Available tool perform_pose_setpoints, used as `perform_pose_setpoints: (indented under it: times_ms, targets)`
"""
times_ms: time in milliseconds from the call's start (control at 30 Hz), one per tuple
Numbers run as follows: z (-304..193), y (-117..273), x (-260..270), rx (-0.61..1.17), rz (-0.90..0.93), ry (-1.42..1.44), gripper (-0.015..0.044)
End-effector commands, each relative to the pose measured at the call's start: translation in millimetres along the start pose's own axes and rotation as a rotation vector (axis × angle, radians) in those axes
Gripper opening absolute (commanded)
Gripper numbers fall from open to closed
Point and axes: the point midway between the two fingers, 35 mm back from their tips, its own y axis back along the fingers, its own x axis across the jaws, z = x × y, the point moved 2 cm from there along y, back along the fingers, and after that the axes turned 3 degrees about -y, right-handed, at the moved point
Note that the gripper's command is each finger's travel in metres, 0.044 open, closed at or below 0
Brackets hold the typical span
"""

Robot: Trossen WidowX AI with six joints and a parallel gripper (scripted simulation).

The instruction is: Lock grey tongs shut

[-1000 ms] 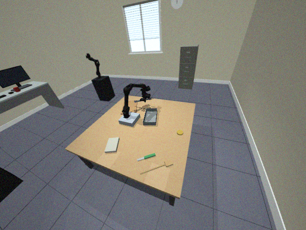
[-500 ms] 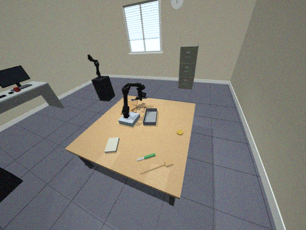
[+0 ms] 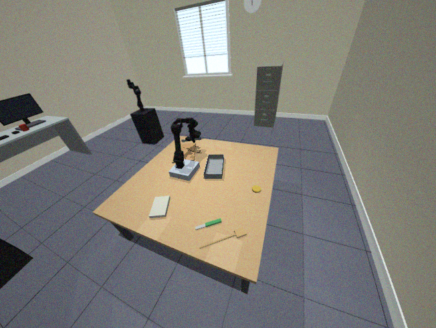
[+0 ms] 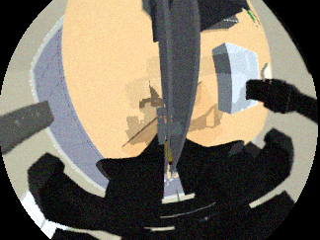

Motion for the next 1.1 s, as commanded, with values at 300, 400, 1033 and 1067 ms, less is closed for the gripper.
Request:
perform_pose_setpoints:
  times_ms: [300,400,1033,1067]
  targets:
    - [-64.7,3.1,-29.7,0.008,0.010,-0.088,-0.0150]
    - [-78.5,3.3,-38.6,0.009,0.009,-0.108,-0.0150]
    - [-117.5,3.0,-69.3,0.027,0.003,-0.174,-0.0150]
    - [-117.3,2.2,-69.0,0.041,-0.001,-0.179,-0.0150]
